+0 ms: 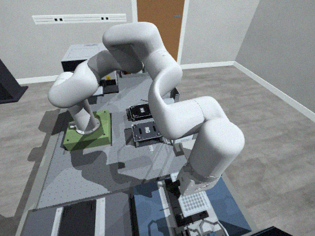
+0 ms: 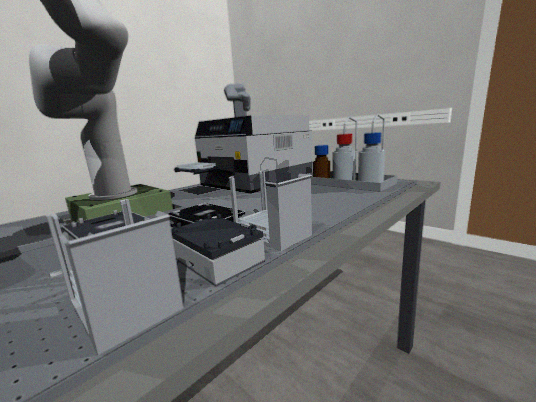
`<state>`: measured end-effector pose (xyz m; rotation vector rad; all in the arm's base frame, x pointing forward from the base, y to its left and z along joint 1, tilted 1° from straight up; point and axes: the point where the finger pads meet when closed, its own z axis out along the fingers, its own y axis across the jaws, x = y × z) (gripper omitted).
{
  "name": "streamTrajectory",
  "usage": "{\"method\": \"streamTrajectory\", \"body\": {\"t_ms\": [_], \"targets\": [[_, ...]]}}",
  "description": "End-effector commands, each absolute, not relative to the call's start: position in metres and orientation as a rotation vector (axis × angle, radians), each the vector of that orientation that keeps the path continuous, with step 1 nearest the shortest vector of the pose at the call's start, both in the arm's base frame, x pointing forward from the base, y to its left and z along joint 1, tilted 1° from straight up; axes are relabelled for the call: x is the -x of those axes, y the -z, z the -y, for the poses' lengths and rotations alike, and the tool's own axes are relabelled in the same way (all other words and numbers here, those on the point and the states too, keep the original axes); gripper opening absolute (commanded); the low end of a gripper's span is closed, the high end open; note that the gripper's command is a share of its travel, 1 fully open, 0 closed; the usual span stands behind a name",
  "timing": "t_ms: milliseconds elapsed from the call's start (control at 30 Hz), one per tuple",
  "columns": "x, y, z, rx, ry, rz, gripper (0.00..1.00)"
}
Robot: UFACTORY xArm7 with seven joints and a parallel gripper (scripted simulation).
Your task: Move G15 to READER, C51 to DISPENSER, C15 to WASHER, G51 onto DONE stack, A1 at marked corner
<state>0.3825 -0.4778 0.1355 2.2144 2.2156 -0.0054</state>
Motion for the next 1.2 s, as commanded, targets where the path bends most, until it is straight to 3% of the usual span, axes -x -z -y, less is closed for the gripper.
{"method": "streamTrajectory", "body": {"t_ms": [0, 1167], "targets": [[-0.383, -0.143, 0.479, -2.211, 0.008, -2.213, 0.0], [-0.382, -0.173, 0.478, -2.211, 0.008, -2.213, 0.0]]}}
